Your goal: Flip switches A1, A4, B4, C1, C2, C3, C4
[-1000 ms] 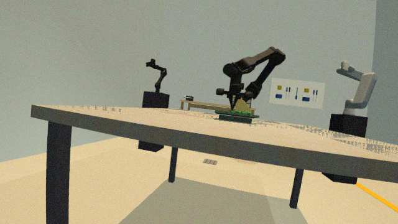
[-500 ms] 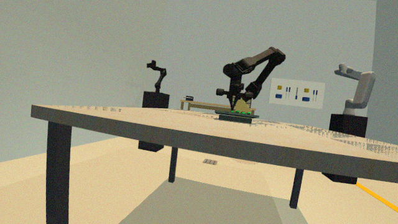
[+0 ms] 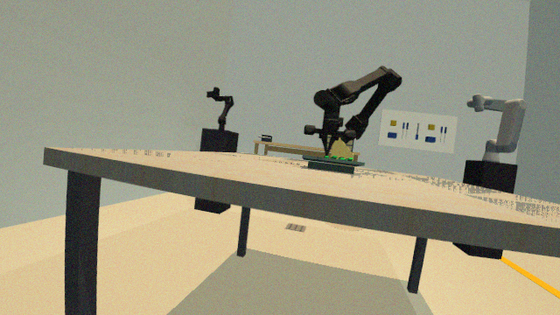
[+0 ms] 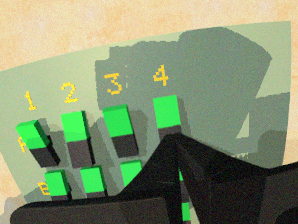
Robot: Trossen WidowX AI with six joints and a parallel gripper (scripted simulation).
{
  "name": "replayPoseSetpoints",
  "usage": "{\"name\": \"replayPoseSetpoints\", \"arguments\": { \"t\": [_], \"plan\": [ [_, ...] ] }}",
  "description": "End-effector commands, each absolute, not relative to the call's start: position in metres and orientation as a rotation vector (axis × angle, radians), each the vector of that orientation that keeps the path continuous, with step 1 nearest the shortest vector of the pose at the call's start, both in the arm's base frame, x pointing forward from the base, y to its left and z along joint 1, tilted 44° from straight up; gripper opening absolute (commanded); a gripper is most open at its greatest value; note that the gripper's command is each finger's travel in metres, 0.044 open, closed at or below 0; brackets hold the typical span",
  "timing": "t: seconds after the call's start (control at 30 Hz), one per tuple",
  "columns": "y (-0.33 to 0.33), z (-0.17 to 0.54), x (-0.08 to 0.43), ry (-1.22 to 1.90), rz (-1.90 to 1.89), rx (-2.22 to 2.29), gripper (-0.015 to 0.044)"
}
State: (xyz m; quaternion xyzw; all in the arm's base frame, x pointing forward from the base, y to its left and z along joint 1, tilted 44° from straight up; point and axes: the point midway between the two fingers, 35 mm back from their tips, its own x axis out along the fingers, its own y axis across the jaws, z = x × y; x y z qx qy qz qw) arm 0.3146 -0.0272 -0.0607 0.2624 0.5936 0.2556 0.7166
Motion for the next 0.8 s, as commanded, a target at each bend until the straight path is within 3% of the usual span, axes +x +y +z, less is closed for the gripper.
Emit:
{"name": "replayPoseSetpoints", "arguments": {
  "t": [0.0, 0.77],
  "plan": [
    [-0.025, -0.062, 0.314, 1.316, 0.569, 0.588, 0.0],
    [-0.042, -0.047, 0.313, 1.325, 0.567, 0.578, 0.0]
  ]
}}
